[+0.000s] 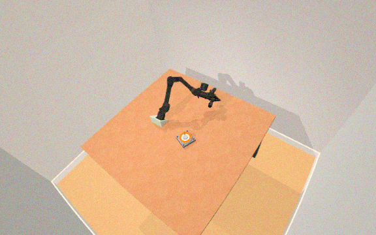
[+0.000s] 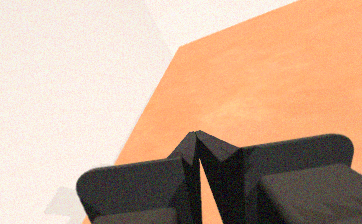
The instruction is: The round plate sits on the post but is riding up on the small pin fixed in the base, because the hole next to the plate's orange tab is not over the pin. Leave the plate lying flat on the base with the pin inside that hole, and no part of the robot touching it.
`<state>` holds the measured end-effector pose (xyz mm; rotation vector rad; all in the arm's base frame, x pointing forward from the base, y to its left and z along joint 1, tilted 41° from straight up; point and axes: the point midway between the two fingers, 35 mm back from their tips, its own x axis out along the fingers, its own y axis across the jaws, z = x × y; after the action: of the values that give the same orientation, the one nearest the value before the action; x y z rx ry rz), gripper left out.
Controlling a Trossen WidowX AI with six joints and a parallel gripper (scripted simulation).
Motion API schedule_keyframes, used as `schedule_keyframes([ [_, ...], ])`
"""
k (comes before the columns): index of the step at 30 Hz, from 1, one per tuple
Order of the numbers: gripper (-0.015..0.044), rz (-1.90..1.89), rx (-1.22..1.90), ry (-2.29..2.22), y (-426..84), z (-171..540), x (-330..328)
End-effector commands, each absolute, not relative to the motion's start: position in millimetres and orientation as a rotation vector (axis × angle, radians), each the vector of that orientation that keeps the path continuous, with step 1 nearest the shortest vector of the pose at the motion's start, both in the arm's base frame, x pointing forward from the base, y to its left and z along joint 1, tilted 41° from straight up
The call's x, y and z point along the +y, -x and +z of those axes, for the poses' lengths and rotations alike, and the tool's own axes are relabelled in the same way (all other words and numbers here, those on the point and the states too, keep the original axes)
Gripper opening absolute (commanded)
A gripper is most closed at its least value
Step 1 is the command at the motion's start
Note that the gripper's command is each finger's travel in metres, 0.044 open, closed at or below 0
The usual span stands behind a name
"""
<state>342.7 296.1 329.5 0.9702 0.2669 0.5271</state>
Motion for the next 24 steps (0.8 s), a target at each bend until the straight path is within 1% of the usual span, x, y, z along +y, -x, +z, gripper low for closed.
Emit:
schedule_keyframes([
  [1,0.0,0.46,0.329,-0.765,-368.6,295.9,271.3],
  [5,0.0,0.319,0.501,-0.491,-407.9,230.4,211.7],
  [7,0.0,0.3,0.535,-0.452,-412.1,219.6,200.4],
  [11,0.0,0.217,0.753,-0.268,-422.0,160.2,131.2],
  [13,0.0,0.198,0.879,-0.205,-416.9,131.5,95.6],
  [16,0.0,0.199,0.986,-0.174,-407.2,110.3,70.0],
  [21,0.0,0.279,1.308,-0.199,-354.6,60.9,-0.4],
  [24,0.0,0.317,1.378,-0.239,-336.9,52.6,-16.2],
])
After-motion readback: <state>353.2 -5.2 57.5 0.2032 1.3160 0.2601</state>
